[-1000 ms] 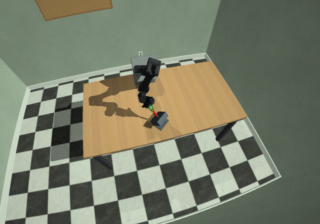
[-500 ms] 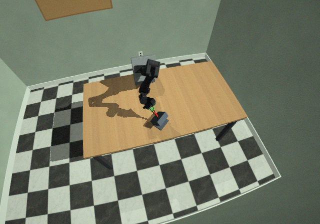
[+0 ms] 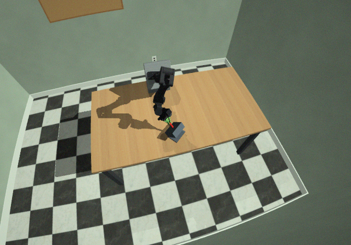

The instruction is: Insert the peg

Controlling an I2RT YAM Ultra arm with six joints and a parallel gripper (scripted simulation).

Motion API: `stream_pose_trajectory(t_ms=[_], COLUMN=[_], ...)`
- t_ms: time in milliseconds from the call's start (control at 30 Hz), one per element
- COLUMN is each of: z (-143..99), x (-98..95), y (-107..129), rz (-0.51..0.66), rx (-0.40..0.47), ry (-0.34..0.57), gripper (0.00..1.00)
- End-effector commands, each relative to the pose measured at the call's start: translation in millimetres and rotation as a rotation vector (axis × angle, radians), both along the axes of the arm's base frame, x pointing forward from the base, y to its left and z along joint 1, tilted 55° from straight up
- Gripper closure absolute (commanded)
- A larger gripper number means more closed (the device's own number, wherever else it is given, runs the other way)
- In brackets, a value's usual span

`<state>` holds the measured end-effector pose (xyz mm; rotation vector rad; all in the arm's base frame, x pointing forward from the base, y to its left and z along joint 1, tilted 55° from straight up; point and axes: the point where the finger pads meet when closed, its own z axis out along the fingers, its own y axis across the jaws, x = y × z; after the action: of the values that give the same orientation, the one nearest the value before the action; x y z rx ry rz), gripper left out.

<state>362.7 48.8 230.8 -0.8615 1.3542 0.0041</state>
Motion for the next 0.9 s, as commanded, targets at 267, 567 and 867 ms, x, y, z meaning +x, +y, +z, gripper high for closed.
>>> stream_pose_trajectory(t_ms=[267,567,867], z=[2.9,2.9,2.9], x=[0.3,0.3,0.3], y=[0.3,0.3,0.3], rz=[0.0,0.0,0.0], rx=[-0.002,-0.002,-0.002], ry=[-0.009,-0.009,-0.009], gripper=[1.0,0.32,0.0])
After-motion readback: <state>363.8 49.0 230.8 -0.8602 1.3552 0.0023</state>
